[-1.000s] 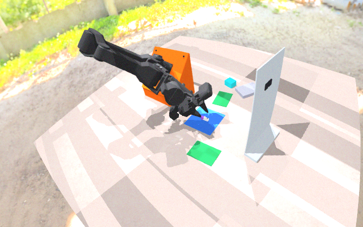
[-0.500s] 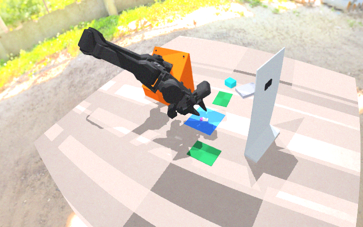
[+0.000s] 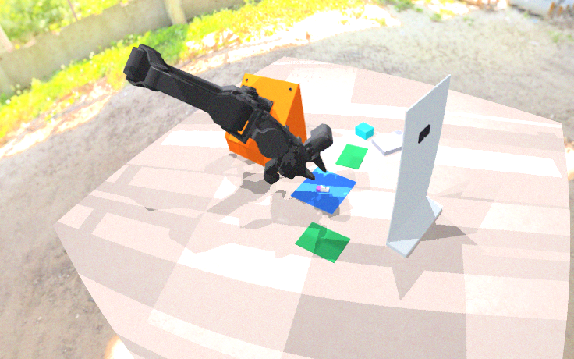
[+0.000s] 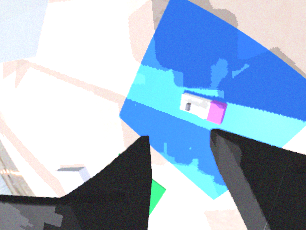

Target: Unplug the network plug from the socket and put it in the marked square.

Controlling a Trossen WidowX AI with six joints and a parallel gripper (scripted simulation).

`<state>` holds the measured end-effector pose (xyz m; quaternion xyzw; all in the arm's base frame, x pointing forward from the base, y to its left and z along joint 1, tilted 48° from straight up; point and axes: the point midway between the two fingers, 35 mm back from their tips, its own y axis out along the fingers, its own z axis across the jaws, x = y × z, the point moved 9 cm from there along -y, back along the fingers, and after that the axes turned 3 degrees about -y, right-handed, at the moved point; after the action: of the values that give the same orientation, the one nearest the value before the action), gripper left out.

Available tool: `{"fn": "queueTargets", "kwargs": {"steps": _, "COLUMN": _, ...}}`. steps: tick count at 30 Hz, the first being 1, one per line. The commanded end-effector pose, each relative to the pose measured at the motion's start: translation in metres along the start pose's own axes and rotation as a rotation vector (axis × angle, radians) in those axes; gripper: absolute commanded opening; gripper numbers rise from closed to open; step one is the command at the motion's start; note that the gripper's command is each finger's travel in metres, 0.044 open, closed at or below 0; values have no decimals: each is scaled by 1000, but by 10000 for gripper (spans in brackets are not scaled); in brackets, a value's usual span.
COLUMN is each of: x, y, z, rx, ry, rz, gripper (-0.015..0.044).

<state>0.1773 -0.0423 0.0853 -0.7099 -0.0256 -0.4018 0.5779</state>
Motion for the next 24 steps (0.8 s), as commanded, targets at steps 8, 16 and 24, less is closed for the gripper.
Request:
{"fn": "queueTargets", "kwargs": {"steps": 8, "x": 3, "y": -9, "z": 8, "rx": -2, "ry": 4, "rz": -1, "gripper": 156}}
{"fn": "queueTargets", "kwargs": {"steps": 16, "x": 3, "y": -15, "z": 13, "rx": -1, "ry": 5, "rz": 2, "gripper": 156}}
{"fn": "queueTargets", "kwargs": {"steps": 24, "x": 4, "y": -21, "z": 18, "rx": -1, "ry": 5, "rz": 3, "gripper": 156}}
